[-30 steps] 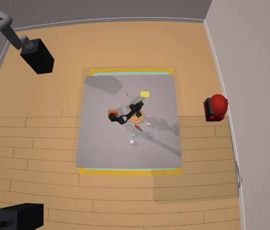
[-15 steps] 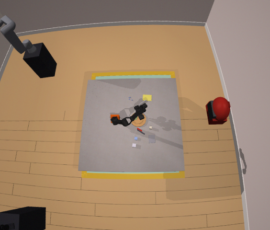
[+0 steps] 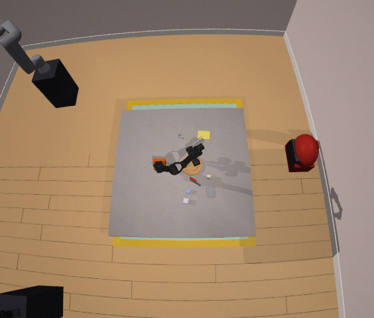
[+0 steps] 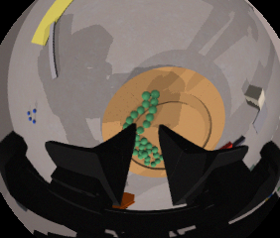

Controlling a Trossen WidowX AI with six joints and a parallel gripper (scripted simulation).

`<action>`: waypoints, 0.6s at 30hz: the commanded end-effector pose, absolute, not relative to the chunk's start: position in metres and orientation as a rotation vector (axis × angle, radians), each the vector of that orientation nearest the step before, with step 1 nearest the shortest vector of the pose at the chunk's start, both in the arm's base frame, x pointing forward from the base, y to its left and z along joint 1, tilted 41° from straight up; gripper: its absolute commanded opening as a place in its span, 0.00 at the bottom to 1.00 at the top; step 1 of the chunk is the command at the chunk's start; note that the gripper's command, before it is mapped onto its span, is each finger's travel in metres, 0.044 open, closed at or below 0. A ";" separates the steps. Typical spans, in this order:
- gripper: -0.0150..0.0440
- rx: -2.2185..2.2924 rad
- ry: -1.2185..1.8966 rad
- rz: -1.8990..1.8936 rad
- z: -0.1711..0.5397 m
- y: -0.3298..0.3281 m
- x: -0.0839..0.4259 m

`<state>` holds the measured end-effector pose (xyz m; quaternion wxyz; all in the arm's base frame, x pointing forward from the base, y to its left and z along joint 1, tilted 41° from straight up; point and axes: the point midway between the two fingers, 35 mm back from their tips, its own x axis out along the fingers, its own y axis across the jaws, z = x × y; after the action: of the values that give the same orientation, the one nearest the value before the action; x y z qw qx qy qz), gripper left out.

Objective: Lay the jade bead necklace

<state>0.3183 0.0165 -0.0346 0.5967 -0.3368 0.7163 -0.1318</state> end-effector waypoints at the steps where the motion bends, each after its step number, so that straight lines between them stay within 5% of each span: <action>1: 0.46 -0.793 1.668 -0.304 -0.040 0.012 0.315; 11: 0.46 -0.794 1.669 -0.305 -0.048 0.005 0.314; 15: 0.28 -0.782 1.666 -0.309 -0.046 0.006 0.316; 18: 0.25 -0.782 1.666 -0.309 -0.046 0.006 0.316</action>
<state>0.3161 0.0058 -0.0462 0.5952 -0.3369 0.7173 -0.1329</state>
